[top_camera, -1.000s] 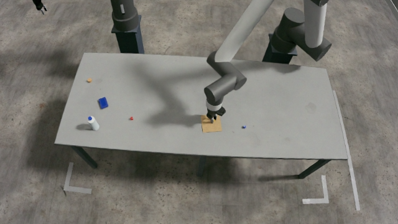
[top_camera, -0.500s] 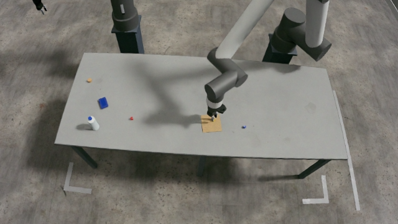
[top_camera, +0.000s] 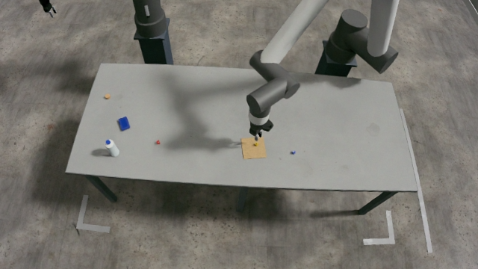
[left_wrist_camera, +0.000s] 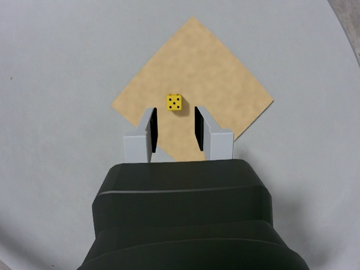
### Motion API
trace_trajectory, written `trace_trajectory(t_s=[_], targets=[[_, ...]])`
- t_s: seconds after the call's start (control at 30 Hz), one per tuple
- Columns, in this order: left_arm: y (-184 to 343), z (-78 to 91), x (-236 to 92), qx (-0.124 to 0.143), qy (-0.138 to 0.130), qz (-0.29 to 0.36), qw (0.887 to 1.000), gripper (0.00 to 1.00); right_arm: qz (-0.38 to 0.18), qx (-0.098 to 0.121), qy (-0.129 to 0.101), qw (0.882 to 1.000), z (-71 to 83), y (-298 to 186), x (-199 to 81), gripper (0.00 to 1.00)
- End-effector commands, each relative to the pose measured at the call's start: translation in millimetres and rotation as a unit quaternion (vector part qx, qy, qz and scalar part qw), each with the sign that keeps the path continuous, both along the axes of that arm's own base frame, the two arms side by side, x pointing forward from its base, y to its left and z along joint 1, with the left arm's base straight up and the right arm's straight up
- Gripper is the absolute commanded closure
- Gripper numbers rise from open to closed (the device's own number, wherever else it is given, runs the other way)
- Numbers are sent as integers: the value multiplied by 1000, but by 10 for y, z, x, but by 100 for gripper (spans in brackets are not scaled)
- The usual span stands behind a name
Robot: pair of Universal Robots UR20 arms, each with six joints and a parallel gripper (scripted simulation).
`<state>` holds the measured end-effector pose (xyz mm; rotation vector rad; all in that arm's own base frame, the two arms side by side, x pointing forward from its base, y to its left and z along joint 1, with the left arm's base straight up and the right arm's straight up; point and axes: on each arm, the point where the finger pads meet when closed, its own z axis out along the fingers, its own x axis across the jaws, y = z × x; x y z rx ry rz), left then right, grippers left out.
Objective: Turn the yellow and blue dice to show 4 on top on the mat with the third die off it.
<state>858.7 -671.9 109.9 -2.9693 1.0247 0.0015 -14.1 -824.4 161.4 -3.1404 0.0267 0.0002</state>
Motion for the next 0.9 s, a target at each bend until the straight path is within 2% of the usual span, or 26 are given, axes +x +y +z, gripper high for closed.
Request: trace_trajectory(t_s=[0.0, 0.67, 0.87], targets=[[-4, 37, 3, 0, 0, 0, 1000, 0, 0, 0, 0, 1000, 6, -4, 1, 0], [-4, 35, 3, 0, 0, 0, 1000, 0, 0, 0, 0, 1000, 6, -4, 1, 0], [-1, -59, 1, 0, 0, -1, 1000, 0, 0, 0, 0, 1000, 6, -4, 1, 0]])
